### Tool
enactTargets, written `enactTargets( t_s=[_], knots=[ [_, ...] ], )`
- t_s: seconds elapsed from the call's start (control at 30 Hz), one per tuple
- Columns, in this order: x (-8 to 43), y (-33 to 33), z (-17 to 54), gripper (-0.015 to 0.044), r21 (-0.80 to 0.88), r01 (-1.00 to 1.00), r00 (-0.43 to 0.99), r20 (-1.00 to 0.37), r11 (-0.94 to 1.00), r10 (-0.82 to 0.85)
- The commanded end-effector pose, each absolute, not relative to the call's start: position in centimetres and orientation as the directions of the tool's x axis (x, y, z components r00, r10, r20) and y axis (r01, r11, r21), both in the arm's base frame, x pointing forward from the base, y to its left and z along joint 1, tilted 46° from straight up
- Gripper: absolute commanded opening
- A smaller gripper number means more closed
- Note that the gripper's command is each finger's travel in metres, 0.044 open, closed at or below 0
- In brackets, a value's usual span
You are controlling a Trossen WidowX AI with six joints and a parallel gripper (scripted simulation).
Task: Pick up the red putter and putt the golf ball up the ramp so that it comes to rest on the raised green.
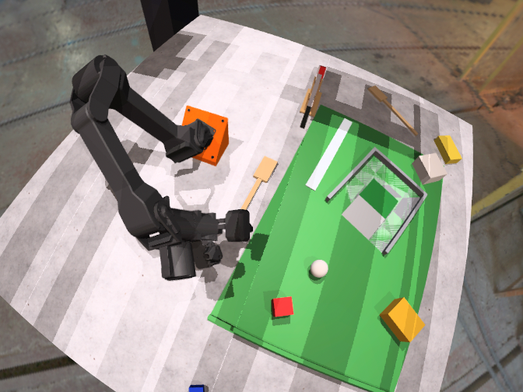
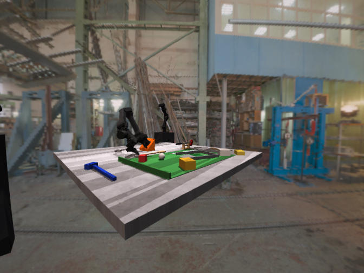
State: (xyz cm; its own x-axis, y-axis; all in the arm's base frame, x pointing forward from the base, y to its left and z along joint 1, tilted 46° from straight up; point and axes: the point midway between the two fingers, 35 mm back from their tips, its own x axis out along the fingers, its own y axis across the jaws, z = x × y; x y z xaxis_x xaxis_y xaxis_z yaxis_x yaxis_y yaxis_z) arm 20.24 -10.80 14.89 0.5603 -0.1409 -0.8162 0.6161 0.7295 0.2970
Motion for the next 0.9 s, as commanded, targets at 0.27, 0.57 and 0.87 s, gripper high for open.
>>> enactTargets(
  t_s=[0.27, 0.57, 0.87],
  knots=[
    [27.9, -0.8, 9.3, 0.044, 0.056, 0.053, 0.256, -0.966, 0.997, 0.041],
    [29.2, 4.8, 6.2, 0.044, -0.03, -0.266, 0.126, -0.992, 0.963, 0.004],
    [27.6, 15.7, -0.6, 0.044, -0.105, -0.809, -0.009, -0.982, 0.579, -0.191]
  ],
)
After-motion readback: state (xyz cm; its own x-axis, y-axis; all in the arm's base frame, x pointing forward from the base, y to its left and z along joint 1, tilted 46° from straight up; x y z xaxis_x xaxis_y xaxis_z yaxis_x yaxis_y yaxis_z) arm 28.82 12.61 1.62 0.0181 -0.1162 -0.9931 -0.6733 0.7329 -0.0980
